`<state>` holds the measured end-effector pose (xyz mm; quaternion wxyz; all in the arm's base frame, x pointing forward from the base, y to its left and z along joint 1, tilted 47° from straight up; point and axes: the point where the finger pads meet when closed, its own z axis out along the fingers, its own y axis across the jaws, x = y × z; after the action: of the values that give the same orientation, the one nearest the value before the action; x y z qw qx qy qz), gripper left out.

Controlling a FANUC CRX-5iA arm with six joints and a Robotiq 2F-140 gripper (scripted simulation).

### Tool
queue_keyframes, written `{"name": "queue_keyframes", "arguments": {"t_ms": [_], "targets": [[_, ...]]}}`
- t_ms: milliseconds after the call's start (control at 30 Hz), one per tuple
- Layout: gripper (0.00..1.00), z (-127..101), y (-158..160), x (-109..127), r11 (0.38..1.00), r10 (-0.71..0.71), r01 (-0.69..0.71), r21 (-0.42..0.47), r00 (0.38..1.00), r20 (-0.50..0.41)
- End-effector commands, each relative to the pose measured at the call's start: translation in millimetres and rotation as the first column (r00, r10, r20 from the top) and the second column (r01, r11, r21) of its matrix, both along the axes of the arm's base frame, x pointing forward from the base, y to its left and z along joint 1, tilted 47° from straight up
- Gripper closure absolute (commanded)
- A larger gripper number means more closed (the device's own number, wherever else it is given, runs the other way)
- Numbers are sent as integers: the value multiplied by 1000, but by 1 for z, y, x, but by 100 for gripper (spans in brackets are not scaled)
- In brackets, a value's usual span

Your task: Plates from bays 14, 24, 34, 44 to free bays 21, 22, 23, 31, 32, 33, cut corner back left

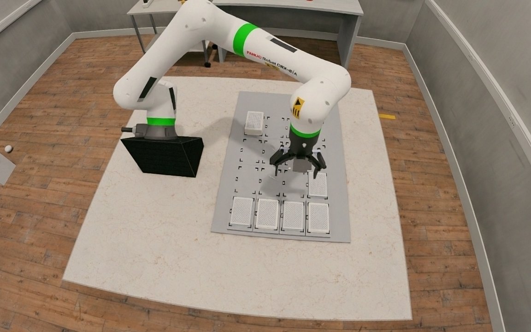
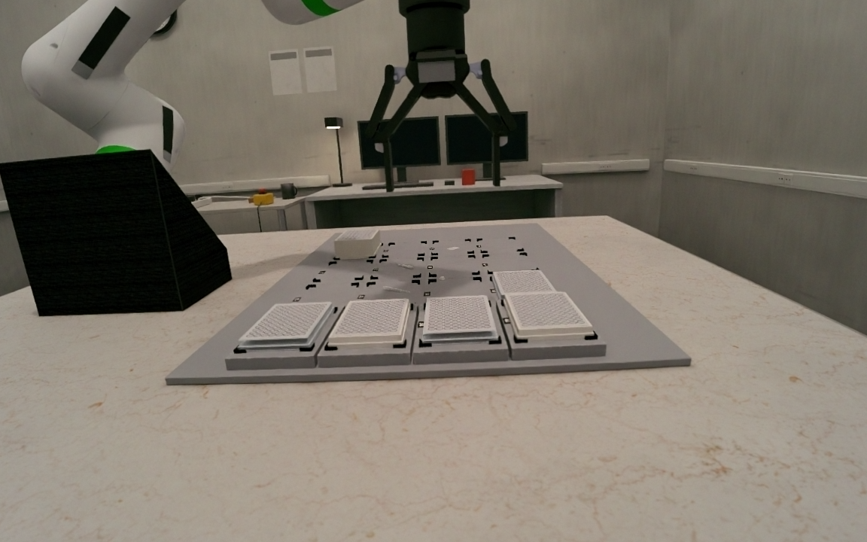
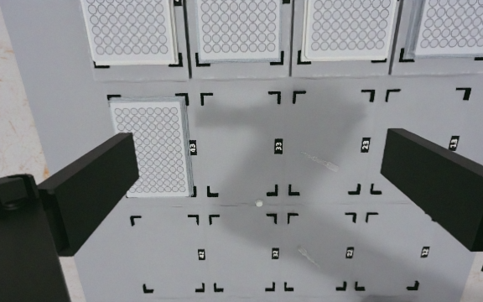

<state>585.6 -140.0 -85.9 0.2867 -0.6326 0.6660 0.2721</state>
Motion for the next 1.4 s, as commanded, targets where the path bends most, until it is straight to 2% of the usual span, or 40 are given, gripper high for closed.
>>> {"name": "queue_keyframes", "arguments": {"t_ms": [0,433,1367], "targets": [[0,1,-1,0,1000,-1,1,-2,1000,1],[0,1,-1,0,1000,-1,1,-2,1000,1],[0,-68,-79,-4,1000,-1,1,-2,1000,1]]}}
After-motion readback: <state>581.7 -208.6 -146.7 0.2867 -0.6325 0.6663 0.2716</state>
